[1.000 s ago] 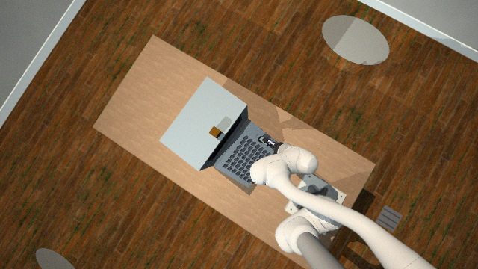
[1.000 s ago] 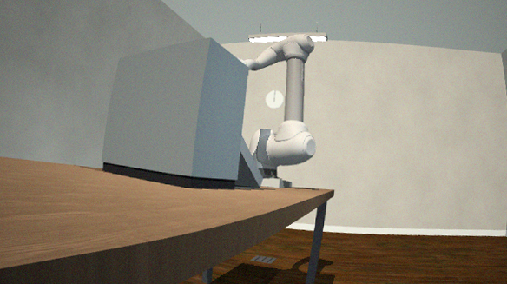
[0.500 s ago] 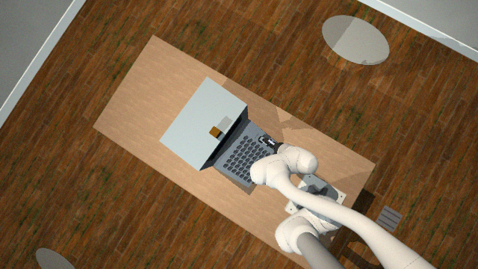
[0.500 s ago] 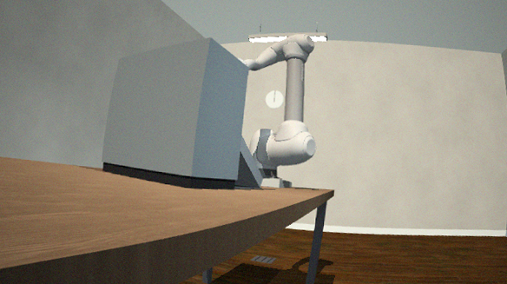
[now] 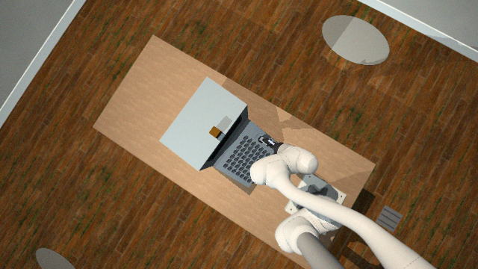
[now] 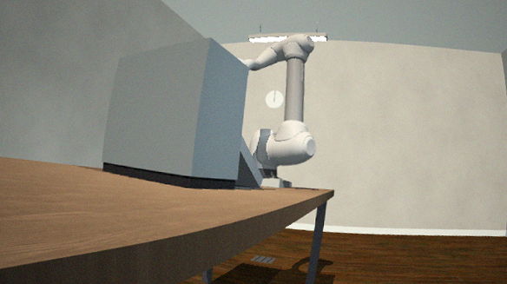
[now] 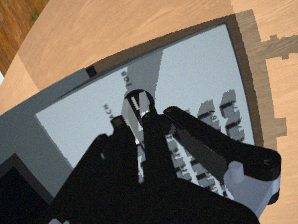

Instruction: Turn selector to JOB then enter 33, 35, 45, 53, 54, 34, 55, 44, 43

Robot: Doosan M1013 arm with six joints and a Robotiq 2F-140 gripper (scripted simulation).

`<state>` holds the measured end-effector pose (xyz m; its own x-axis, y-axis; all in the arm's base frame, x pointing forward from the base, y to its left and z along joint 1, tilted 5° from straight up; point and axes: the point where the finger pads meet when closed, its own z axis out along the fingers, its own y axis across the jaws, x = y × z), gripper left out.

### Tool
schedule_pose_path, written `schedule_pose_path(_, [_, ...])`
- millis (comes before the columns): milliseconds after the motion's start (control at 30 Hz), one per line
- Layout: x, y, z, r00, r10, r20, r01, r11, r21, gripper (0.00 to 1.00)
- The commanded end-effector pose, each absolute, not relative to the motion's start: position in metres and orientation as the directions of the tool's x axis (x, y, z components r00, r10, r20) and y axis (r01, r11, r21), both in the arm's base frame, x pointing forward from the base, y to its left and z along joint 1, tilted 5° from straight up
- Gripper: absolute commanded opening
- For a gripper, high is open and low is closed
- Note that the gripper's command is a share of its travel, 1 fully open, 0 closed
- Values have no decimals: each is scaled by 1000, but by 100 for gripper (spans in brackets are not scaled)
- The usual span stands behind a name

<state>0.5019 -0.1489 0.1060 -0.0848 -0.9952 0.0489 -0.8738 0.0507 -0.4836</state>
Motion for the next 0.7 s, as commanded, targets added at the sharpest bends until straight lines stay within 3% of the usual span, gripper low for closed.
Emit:
schedule_pose_path(0, [502, -147, 105, -94, -995, 41, -873, 63, -484, 0])
schedule_pose_path(567, [502, -147, 105, -94, -995, 41, -873, 63, -484, 0])
schedule_pose_path(600, [502, -147, 105, -94, -995, 41, -873, 63, -484, 33])
schedule_pose_path(667, [502, -147, 105, -94, -995, 41, -873, 63, -484, 33])
